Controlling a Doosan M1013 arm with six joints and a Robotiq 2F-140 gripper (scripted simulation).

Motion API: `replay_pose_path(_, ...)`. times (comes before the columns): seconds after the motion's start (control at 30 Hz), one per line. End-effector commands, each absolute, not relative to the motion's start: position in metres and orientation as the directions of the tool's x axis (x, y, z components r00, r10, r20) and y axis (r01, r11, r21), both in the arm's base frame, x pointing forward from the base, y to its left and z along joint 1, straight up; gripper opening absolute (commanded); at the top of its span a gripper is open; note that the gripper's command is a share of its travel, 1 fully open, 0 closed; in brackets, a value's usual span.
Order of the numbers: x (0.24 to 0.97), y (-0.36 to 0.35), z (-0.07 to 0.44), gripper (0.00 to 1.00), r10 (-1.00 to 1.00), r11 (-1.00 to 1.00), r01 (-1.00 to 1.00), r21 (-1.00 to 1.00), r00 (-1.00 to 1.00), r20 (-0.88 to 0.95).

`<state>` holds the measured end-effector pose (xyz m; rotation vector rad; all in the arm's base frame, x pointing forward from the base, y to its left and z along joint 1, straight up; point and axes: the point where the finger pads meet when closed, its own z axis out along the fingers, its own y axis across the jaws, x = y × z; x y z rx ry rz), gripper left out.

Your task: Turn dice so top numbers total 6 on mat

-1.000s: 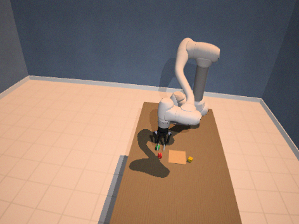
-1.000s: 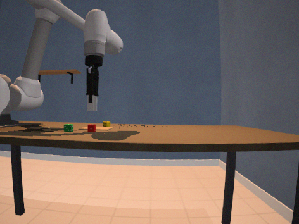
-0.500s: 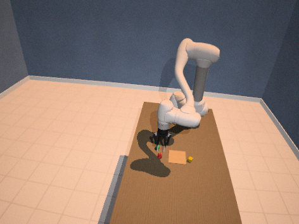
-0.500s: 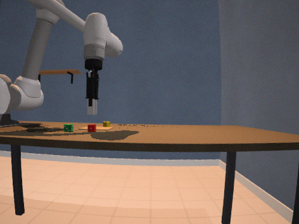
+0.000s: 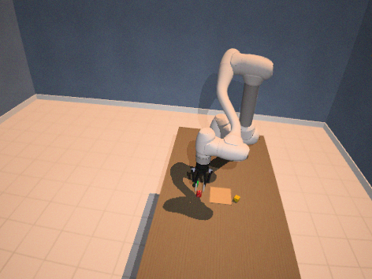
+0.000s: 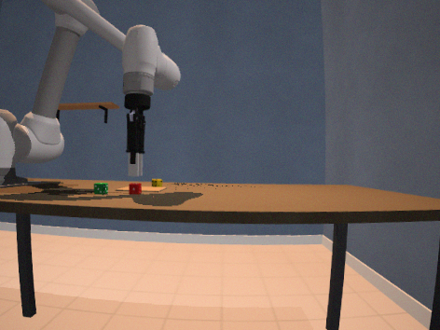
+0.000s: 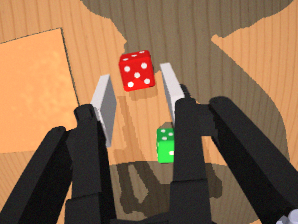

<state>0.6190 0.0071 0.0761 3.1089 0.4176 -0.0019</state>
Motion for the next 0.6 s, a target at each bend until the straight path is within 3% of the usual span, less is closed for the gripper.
replay_pose_path(0.0, 0.619, 0.0072, 0.0721, 0.28, 0.264, -0.965, 0.264, 0.004, 0.965, -0.002)
replay_pose_path(0.57, 0.619, 0.0072, 0.0631, 0.28, 0.264, -0.965, 0.264, 0.004, 0.965, -0.002)
